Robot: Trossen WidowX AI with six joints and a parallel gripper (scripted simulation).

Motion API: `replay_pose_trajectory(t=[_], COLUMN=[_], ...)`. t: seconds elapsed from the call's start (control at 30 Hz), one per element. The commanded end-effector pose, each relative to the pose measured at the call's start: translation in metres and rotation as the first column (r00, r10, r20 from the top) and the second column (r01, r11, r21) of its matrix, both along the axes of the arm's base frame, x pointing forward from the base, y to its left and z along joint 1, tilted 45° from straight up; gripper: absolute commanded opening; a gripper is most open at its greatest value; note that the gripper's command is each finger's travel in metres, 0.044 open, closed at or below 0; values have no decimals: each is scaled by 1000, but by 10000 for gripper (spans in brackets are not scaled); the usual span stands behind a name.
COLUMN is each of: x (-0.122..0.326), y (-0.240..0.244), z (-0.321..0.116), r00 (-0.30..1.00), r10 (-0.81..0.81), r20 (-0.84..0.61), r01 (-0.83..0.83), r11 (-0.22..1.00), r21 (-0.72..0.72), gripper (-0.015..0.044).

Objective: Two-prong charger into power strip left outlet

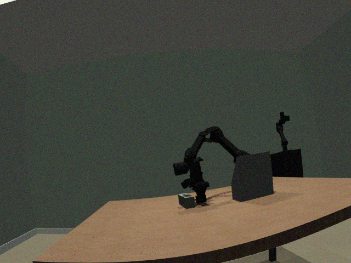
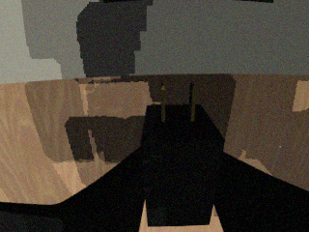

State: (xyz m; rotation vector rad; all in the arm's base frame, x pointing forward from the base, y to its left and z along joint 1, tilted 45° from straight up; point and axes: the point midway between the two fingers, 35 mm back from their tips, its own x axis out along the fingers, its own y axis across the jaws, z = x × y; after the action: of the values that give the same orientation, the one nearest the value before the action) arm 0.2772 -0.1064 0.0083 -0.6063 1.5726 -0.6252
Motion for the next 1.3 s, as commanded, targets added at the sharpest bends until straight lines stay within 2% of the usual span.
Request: replay_pose_trajectory(t=[0.0,1.27], x=[2,7], y=[0,0], z=[1,1], r00=[1000,1000], r10=[3,3], r20=[0,0], r01=[-3,-3], r11=[1000,1000], r21=[-4,-4], gripper=[0,0])
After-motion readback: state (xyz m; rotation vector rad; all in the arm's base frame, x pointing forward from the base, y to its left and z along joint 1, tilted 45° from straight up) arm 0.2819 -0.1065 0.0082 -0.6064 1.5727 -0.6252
